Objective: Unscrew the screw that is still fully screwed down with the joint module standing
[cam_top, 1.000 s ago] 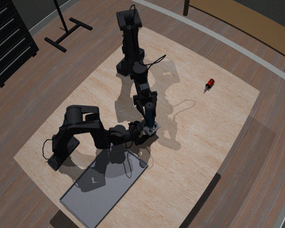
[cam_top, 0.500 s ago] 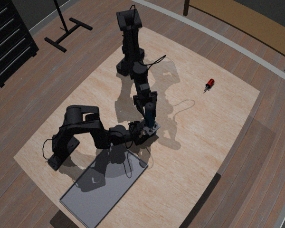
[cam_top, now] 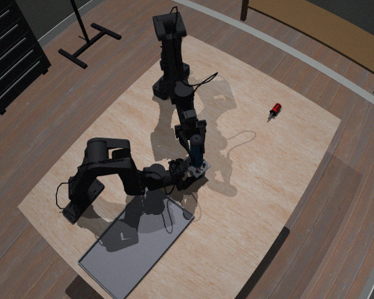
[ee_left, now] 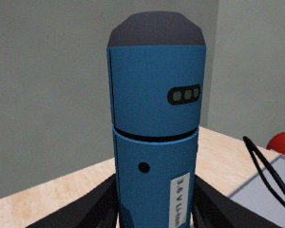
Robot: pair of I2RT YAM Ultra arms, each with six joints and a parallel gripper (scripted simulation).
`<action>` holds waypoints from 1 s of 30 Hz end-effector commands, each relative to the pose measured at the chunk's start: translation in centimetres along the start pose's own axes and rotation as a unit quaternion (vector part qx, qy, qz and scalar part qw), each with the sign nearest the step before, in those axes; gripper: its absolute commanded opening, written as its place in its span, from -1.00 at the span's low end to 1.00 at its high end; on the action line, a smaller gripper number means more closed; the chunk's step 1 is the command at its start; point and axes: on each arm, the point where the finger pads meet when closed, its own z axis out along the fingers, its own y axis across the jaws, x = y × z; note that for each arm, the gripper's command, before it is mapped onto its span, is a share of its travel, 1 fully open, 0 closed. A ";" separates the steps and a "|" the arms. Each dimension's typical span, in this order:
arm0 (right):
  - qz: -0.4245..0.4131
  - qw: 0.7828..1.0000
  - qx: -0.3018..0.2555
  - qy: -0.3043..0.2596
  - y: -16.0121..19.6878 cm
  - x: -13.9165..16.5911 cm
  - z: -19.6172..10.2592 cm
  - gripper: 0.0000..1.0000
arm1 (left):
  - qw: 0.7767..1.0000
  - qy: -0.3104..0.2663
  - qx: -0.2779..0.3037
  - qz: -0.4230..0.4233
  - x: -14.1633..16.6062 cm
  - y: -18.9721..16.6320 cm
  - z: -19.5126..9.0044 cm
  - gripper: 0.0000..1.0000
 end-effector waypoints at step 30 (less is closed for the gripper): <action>0.002 1.000 0.001 -0.001 0.0 -0.2 0.1 0.17 | 0.999 -0.037 -0.003 0.002 -2.1 0.4 0.7 -0.17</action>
